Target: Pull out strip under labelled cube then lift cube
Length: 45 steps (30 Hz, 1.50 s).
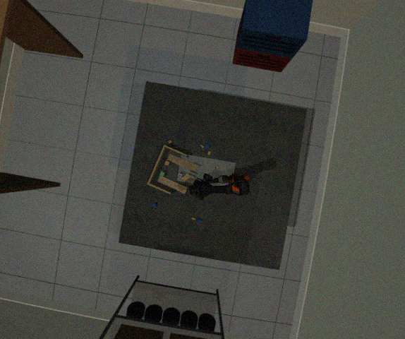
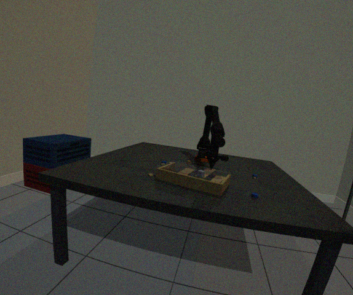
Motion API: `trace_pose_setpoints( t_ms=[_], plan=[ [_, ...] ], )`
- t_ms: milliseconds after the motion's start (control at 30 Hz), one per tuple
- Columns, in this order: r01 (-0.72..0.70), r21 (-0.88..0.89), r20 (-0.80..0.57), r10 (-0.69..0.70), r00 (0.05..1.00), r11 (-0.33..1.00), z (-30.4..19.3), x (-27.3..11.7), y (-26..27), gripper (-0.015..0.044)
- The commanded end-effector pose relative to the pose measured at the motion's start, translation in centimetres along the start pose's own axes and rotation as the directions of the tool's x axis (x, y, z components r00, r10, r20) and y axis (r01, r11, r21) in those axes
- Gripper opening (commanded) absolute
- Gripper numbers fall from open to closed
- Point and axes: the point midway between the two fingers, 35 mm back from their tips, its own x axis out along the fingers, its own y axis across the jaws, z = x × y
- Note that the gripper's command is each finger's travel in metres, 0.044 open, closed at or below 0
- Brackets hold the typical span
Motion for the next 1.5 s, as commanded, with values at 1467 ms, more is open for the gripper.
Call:
trace_pose_setpoints(
  t_ms=[1467],
  plan=[
    [0.013,0.184,-0.023,-0.008,1.000,0.983,-1.3,-4.0,0.0,0.0157]
  ],
)
